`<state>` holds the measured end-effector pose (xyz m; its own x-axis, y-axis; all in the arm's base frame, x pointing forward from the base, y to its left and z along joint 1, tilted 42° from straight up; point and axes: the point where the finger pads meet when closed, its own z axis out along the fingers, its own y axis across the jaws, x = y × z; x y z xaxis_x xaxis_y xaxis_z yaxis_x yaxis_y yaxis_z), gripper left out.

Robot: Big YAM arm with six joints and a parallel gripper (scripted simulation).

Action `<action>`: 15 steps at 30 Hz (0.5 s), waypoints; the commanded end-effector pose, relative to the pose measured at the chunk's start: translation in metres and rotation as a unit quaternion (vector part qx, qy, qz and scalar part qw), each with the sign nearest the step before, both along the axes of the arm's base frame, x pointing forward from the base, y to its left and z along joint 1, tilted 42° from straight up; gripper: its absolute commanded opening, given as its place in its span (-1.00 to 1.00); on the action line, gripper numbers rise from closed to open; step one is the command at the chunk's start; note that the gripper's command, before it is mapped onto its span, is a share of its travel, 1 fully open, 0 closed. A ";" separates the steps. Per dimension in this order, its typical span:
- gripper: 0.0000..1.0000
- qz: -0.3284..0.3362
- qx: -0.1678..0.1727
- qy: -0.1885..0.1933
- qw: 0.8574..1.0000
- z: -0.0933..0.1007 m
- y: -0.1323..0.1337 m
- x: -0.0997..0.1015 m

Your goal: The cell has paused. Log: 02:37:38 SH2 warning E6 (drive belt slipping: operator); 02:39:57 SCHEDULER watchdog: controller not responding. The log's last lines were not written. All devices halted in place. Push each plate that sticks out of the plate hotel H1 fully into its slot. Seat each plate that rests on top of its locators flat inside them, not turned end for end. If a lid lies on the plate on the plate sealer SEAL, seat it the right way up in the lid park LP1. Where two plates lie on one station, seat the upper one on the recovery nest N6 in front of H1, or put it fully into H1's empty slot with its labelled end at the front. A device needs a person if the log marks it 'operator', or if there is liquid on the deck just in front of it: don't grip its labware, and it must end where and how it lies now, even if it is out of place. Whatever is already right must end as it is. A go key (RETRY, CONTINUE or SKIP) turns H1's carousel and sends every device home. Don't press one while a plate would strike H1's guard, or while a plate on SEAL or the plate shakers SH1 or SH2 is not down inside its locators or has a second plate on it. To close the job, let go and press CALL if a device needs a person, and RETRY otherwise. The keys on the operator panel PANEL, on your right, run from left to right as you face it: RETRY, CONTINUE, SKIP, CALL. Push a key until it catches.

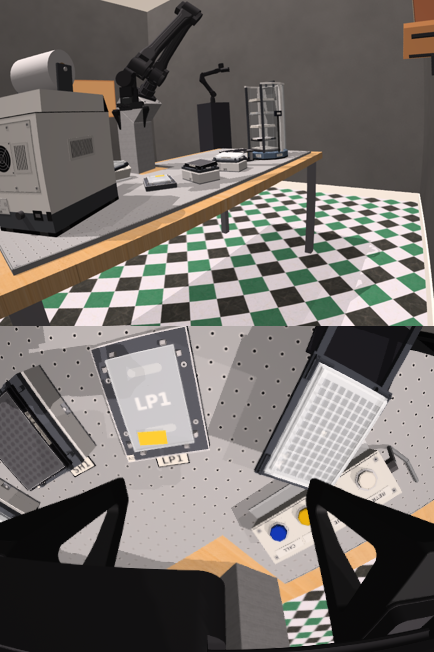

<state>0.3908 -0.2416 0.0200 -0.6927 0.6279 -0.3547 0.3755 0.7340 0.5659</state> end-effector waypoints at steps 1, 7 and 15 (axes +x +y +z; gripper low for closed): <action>1.00 0.006 -0.001 0.000 1.000 0.012 0.013 0.005; 1.00 0.088 -0.073 -0.033 0.993 0.026 0.025 0.015; 1.00 0.112 -0.090 -0.040 0.989 0.034 0.042 0.019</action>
